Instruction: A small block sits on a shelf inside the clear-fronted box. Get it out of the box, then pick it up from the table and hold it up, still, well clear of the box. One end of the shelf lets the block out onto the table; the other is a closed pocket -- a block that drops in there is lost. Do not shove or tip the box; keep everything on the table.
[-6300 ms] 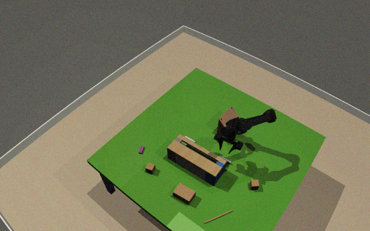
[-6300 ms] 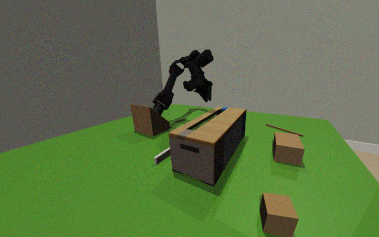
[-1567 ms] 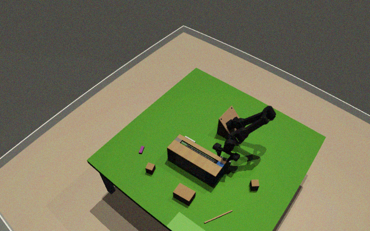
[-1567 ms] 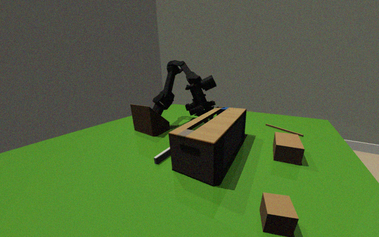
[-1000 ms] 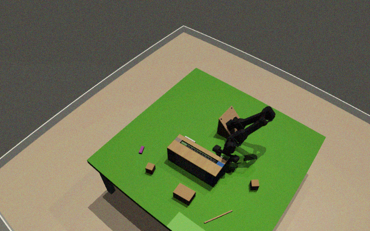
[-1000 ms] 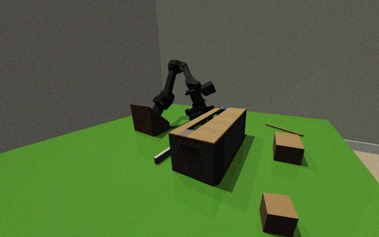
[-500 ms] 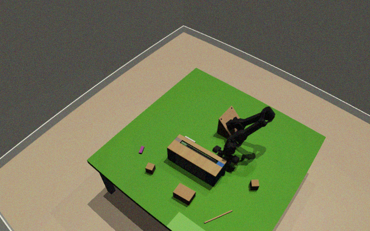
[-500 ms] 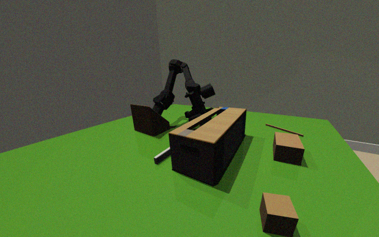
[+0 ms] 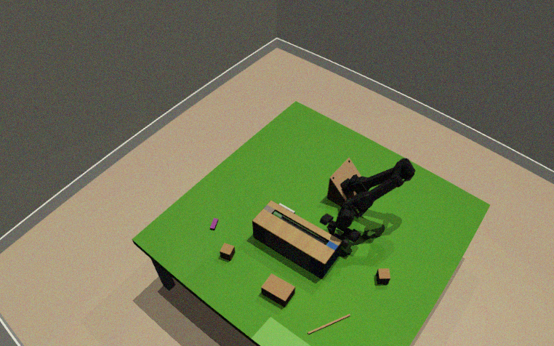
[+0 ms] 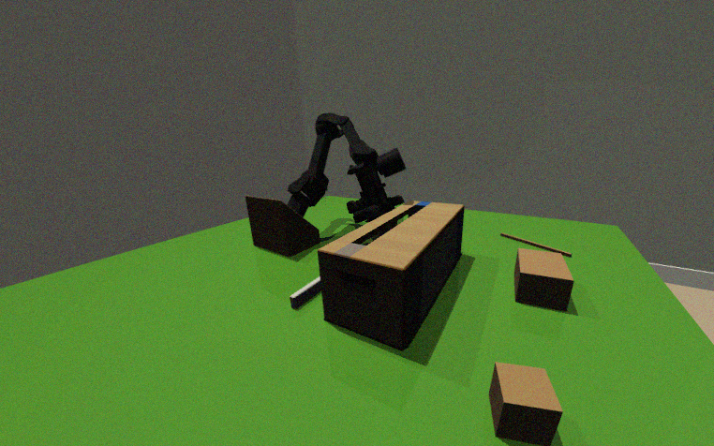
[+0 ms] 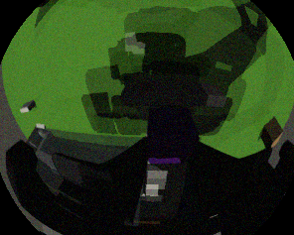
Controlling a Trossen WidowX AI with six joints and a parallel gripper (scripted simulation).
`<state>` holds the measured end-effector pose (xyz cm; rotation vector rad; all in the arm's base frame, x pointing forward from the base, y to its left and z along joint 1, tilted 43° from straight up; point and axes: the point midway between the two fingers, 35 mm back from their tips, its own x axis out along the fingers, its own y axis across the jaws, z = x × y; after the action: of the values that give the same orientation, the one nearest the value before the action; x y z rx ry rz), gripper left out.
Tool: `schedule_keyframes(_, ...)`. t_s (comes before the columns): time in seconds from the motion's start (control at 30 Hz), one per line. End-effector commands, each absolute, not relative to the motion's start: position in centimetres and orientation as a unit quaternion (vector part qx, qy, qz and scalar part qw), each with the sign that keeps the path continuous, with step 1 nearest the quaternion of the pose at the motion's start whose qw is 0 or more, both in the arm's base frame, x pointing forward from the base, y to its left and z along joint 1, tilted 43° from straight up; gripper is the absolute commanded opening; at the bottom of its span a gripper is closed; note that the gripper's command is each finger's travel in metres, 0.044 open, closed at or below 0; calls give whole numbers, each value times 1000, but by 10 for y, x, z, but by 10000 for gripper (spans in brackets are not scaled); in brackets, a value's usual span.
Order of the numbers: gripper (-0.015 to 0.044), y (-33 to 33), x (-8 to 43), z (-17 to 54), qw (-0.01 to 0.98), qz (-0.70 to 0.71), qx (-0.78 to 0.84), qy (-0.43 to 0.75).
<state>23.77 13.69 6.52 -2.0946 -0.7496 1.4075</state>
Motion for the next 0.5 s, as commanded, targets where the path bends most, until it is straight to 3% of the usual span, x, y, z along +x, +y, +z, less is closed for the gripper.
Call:
schedule_keyframes(0.0,0,124,241,84,250,511,-773,-282)
schedule_keyframes(0.3,0,115,240,96,253,510,-772,-282)
schedule_keyframes(0.47,0,112,240,98,319,534,-746,-238)
